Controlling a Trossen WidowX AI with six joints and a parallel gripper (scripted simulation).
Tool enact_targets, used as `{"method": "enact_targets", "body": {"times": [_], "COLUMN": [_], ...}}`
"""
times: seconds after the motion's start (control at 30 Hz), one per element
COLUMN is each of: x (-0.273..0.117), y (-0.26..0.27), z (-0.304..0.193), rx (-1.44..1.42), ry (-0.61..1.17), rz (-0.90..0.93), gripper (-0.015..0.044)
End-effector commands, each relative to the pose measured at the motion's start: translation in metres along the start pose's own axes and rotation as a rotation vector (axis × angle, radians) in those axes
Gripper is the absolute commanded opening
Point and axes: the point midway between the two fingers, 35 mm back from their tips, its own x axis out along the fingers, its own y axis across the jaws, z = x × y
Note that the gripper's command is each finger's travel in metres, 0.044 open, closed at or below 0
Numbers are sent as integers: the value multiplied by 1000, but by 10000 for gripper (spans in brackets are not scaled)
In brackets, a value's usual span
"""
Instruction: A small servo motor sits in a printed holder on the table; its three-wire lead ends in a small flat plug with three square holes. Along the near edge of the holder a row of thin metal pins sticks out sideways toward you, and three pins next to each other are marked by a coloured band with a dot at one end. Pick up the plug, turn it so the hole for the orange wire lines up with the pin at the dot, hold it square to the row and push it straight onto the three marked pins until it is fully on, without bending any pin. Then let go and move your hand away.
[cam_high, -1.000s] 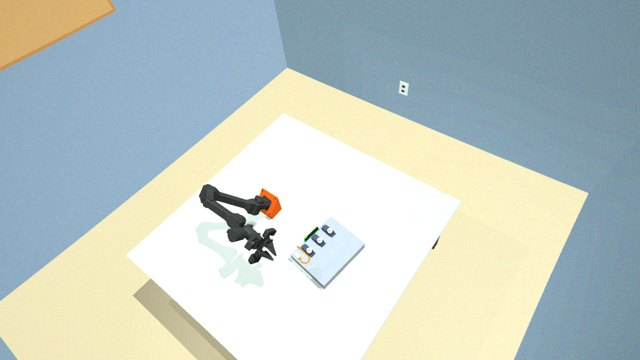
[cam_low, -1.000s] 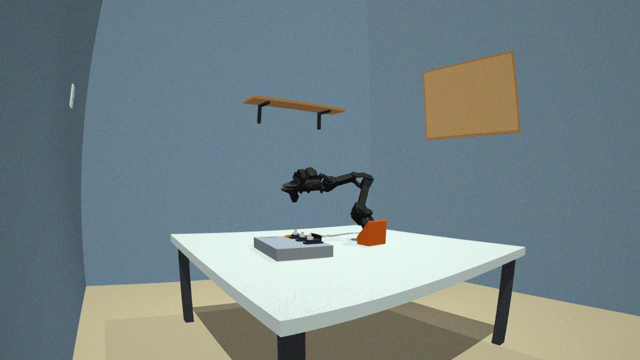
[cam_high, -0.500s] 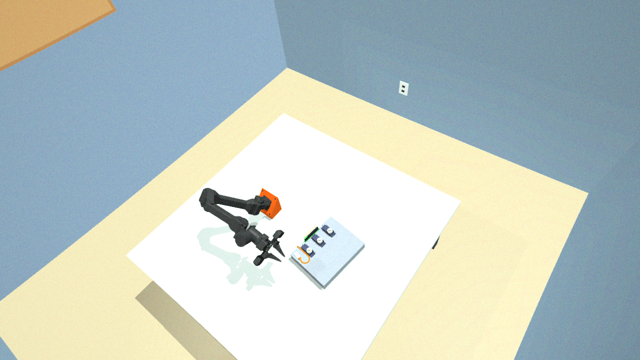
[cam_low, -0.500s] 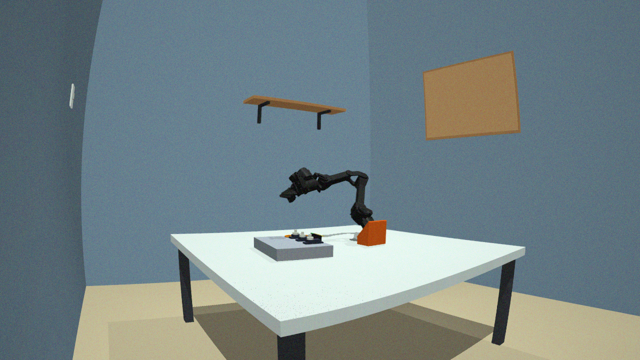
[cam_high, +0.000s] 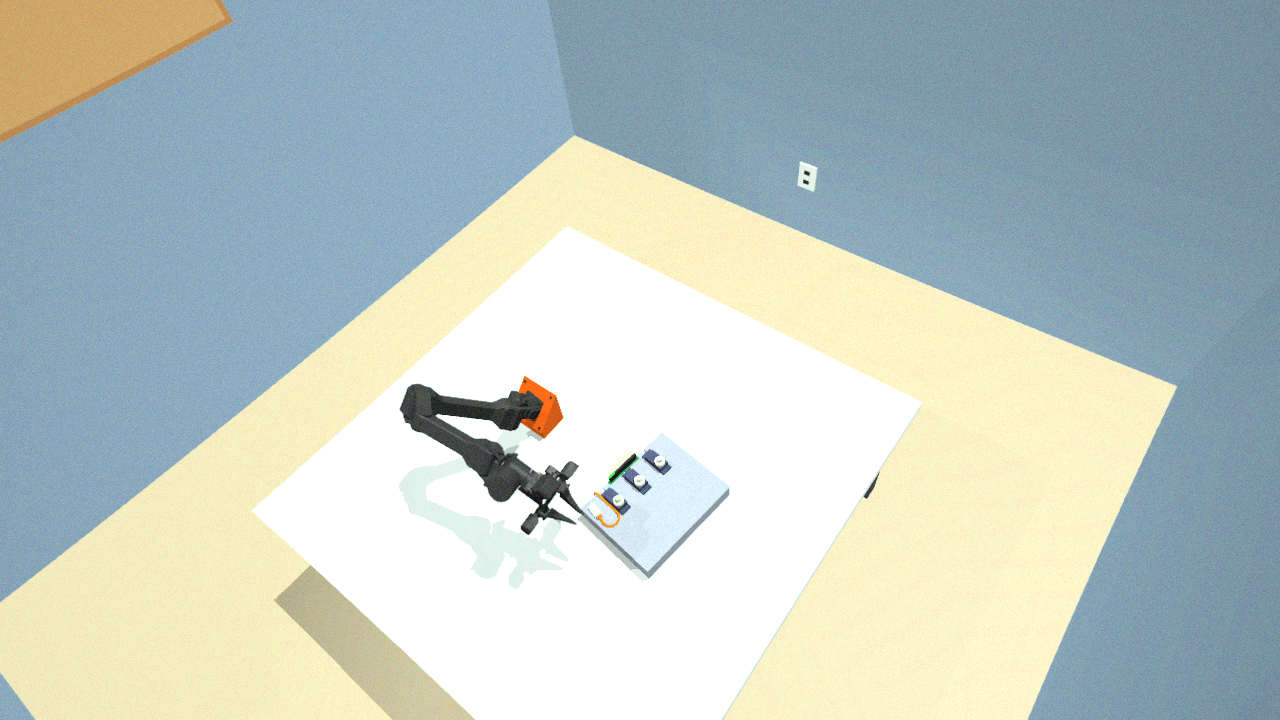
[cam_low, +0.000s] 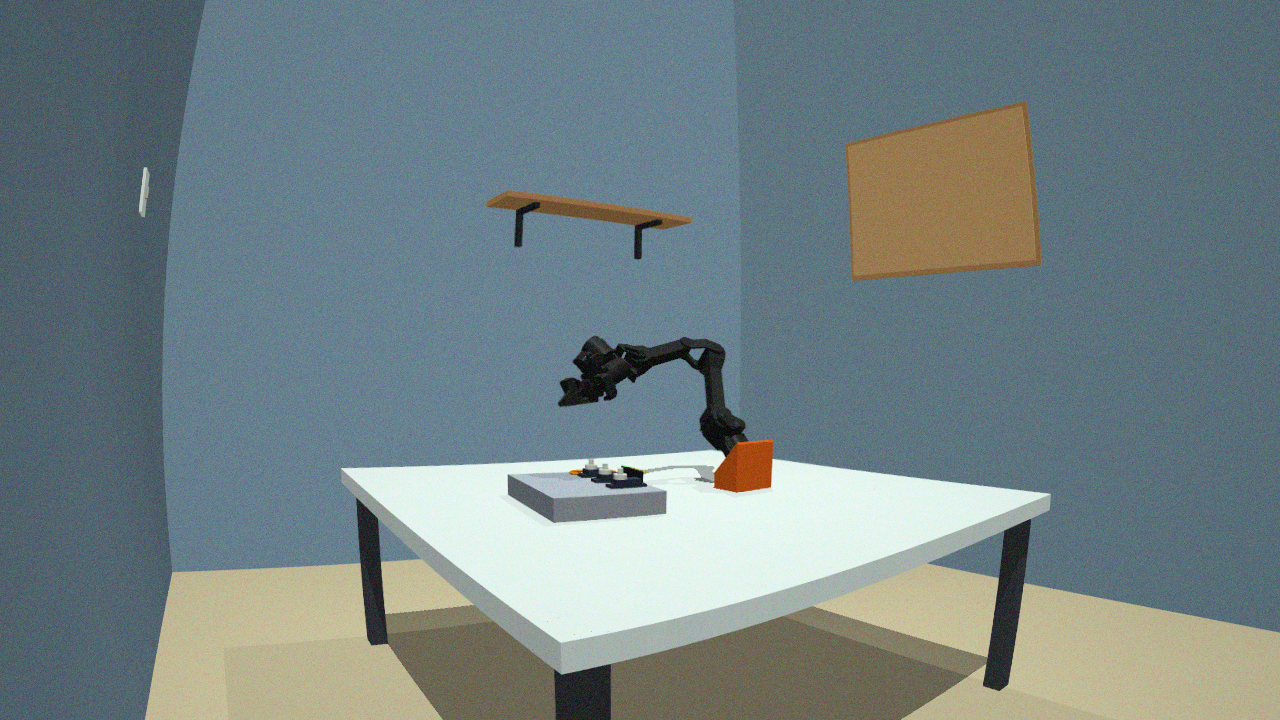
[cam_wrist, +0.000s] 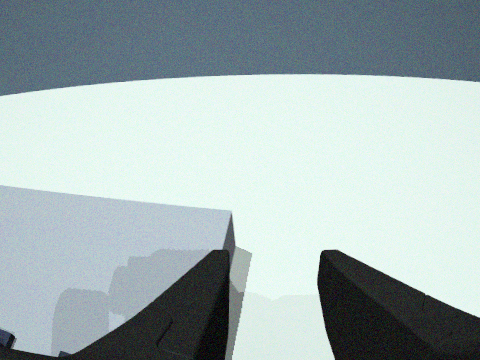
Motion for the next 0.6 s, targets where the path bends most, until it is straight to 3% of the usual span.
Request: {"method": "enact_targets", "body": {"times": [0.0, 0.57], "x": [6, 25], "y": [4, 25], "z": [-3, -26], "rx": [-103, -552], "ry": [49, 248], "rz": [21, 163], "gripper": [115, 115]}}
